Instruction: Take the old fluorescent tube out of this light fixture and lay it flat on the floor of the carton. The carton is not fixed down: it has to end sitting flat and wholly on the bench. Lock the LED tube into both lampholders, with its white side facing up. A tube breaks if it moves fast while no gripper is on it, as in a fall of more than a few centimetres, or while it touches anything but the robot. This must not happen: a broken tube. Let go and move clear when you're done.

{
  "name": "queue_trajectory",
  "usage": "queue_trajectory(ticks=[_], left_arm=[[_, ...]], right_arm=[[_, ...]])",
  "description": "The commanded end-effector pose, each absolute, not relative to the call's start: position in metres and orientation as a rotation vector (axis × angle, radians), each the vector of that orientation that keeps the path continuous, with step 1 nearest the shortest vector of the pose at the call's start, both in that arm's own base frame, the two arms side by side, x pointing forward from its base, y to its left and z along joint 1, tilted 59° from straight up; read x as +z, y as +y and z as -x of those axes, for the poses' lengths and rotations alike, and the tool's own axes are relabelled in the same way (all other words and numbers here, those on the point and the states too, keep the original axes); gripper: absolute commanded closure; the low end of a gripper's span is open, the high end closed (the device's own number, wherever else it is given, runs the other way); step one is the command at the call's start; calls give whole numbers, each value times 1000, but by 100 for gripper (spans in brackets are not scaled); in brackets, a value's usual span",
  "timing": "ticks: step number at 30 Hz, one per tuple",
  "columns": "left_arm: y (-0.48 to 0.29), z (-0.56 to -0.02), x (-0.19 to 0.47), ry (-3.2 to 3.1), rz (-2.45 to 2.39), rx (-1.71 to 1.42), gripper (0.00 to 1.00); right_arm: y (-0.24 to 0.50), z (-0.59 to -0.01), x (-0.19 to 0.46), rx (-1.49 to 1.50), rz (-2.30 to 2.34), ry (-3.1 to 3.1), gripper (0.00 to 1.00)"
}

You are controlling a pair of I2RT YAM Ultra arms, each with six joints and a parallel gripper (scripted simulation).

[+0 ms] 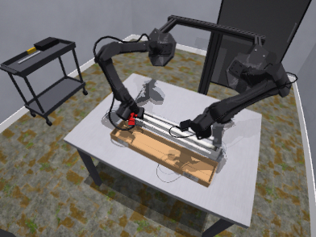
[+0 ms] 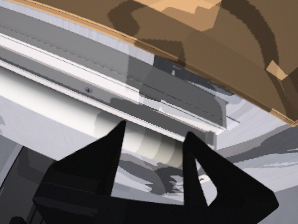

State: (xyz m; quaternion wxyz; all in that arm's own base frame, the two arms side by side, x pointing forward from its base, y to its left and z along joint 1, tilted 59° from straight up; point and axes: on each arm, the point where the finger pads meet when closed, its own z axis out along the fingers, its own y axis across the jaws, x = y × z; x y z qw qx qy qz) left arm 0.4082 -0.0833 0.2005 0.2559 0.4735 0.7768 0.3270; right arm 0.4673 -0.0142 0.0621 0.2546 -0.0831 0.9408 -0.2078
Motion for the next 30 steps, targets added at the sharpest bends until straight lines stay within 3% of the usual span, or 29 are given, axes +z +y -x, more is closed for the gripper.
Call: queue_trajectory(ticks=[1, 30], left_arm=[[-89, -418, 200, 2107, -1375, 873, 51], [-90, -464, 96, 2207, -1887, 842, 51]], right_arm=[[3, -466, 55, -658, 521, 2603, 51], [89, -456, 26, -886, 1889, 2323, 51]])
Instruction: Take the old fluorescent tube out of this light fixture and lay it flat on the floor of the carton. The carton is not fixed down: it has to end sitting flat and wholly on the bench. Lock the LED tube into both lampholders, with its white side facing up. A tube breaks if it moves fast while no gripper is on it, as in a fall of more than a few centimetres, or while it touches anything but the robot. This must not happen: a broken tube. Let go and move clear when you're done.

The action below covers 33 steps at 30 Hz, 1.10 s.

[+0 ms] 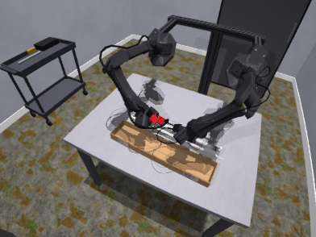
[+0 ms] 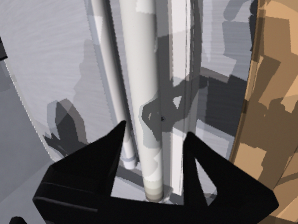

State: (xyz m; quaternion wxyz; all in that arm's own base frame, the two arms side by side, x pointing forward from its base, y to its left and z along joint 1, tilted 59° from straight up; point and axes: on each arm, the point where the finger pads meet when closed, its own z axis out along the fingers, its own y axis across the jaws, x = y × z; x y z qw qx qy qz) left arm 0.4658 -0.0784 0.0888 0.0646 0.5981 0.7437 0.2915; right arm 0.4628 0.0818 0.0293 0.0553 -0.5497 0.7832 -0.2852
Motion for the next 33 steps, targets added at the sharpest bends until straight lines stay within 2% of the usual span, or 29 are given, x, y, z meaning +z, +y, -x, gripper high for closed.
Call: queue_trajectory(ticks=[1, 9, 14, 17, 19, 22, 23, 24, 26, 33], left_arm=[[-94, -465, 98, 2193, -1900, 840, 51], [-87, -472, 69, 2230, -1969, 819, 51], [-93, -477, 90, 2193, -1924, 836, 51], [-93, -477, 79, 2206, -1945, 829, 51], [-86, -457, 43, 2257, -2043, 798, 51], [-89, -464, 65, 2228, -1989, 815, 51], [-87, -470, 71, 2227, -1956, 830, 51], [-84, -471, 66, 2241, -1949, 837, 51], [-77, -470, 36, 2254, -1993, 810, 51], [-79, -478, 45, 2233, -1968, 827, 51]], right_arm=[[92, -455, 25, -892, 1942, 2298, 51], [113, -452, 19, -885, 2121, 2191, 51], [116, -456, 32, -890, 2070, 2180, 51], [119, -457, 30, -885, 2068, 2180, 51], [120, -456, 36, -887, 2057, 2172, 51], [120, -456, 36, -887, 2057, 2172, 51], [108, -457, 9, -888, 2066, 2197, 51], [108, -463, 19, -899, 2037, 2188, 51], [98, -461, -9, -882, 2069, 2209, 51], [99, -462, -9, -887, 2066, 2201, 51]])
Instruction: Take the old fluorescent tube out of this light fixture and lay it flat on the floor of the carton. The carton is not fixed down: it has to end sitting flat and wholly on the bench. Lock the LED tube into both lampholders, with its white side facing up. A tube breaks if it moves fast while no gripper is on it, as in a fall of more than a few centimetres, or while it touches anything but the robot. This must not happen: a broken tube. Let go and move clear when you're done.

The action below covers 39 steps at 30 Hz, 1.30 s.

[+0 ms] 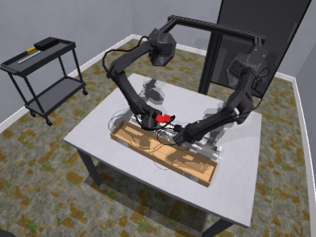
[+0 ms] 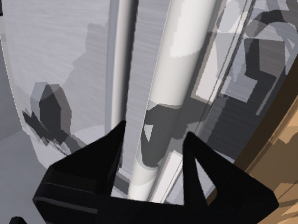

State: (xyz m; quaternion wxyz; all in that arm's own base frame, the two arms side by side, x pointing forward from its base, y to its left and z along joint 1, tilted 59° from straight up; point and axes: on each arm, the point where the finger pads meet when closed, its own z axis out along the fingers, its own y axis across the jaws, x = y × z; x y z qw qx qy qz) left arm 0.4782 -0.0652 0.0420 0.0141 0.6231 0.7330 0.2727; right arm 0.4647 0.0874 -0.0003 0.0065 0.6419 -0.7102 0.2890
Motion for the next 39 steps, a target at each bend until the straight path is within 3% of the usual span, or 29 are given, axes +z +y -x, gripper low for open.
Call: queue_trajectory(ticks=[1, 9, 15, 23, 28, 29, 39], left_arm=[[-79, -478, 45, 2233, -1968, 827, 51], [-71, -486, 11, 2227, -1993, 814, 51], [-77, -497, 44, 2194, -1946, 833, 51], [-72, -482, 19, 2226, -2003, 810, 51], [-73, -486, 27, 2209, -1968, 825, 51], [-71, -481, 26, 2221, -1992, 815, 89], [-75, -493, 39, 2199, -1952, 831, 89]], right_arm=[[99, -462, -9, 885, -2060, -2194, 51], [85, -474, -38, 887, -2063, -2203, 51], [97, -478, -7, 901, -2080, -2207, 51], [94, -466, -24, 876, -2080, -2180, 51], [99, -478, -1, 913, -2088, -2216, 51], [98, -476, -11, 896, -2084, -2200, 51], [98, -477, -10, 900, -2085, -2204, 51]])
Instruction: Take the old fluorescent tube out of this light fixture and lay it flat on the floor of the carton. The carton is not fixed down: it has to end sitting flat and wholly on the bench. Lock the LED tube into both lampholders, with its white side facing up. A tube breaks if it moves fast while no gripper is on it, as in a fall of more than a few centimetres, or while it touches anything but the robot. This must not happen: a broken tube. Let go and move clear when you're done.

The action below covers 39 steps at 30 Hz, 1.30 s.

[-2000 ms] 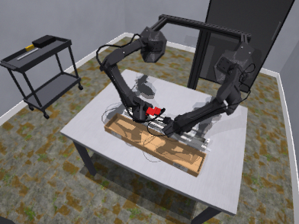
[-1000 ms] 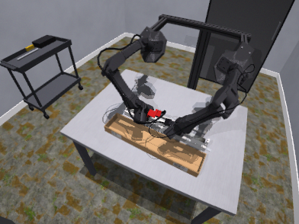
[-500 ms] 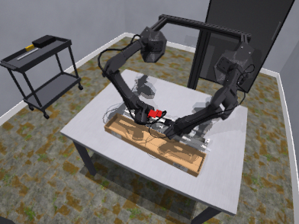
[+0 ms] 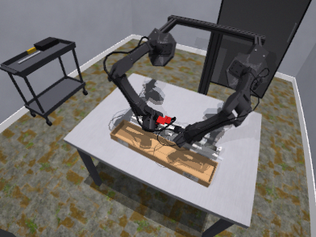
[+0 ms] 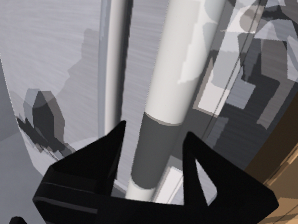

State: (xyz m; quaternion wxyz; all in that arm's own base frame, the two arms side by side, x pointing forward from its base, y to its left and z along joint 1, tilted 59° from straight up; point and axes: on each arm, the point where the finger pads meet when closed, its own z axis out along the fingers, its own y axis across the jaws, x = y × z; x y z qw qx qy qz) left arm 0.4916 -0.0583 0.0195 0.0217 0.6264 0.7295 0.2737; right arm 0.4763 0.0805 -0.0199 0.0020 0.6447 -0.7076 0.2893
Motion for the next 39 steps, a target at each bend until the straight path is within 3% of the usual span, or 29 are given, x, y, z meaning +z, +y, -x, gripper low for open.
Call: queue_trajectory(ticks=[1, 6, 7, 39], left_arm=[[-75, -493, 39, 2199, -1952, 831, 89], [-75, -493, 39, 2199, -1952, 831, 89], [-75, -493, 39, 2199, -1952, 831, 89], [-70, -491, 29, 2174, -1940, 904, 89]], right_arm=[[98, -477, -10, 900, -2085, -2204, 51], [98, -477, -10, 900, -2085, -2204, 51], [98, -477, -10, 900, -2085, -2204, 89], [96, -478, -9, 989, -2093, -2216, 89]])
